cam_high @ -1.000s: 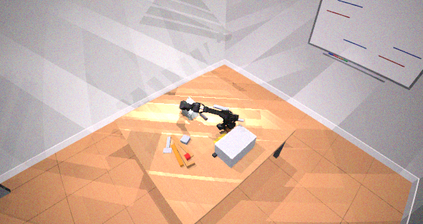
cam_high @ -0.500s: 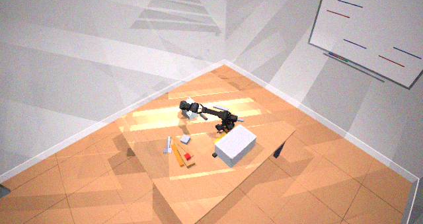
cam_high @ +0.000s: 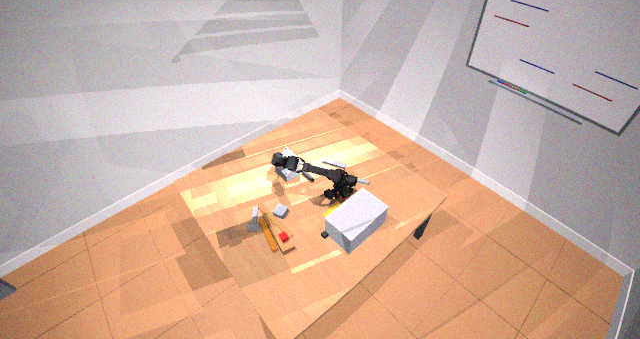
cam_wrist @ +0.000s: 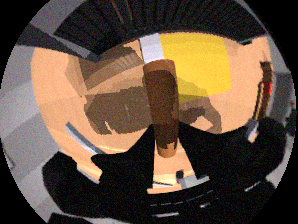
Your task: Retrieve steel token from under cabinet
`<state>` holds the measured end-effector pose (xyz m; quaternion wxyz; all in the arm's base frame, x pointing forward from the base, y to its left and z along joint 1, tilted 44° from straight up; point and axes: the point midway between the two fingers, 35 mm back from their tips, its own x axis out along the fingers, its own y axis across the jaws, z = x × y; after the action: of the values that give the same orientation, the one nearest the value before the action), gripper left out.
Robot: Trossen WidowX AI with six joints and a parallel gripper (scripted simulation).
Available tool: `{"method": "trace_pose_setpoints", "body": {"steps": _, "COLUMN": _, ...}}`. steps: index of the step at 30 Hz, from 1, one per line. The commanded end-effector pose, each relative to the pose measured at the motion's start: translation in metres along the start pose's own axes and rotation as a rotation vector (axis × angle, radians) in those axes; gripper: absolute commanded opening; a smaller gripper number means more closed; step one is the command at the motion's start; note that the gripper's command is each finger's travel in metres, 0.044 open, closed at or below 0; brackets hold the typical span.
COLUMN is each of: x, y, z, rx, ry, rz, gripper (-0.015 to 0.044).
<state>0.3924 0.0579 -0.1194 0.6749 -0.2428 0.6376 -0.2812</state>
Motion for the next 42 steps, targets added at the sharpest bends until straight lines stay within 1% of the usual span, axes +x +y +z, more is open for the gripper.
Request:
{"method": "trace_pose_setpoints", "body": {"steps": 1, "x": 0.001, "y": -0.008, "z": 0.000, "rx": 0.011, "ry": 0.005, "rz": -0.003, "gripper": 0.0000}}
{"method": "trace_pose_setpoints", "body": {"steps": 30, "x": 0.001, "y": -0.037, "z": 0.000, "rx": 0.011, "ry": 0.005, "rz": -0.004, "gripper": 0.0000}}
{"method": "trace_pose_setpoints", "body": {"steps": 42, "x": 0.002, "y": -0.037, "z": -0.003, "rx": 0.010, "ry": 0.005, "rz": -0.004, "gripper": 0.0000}}
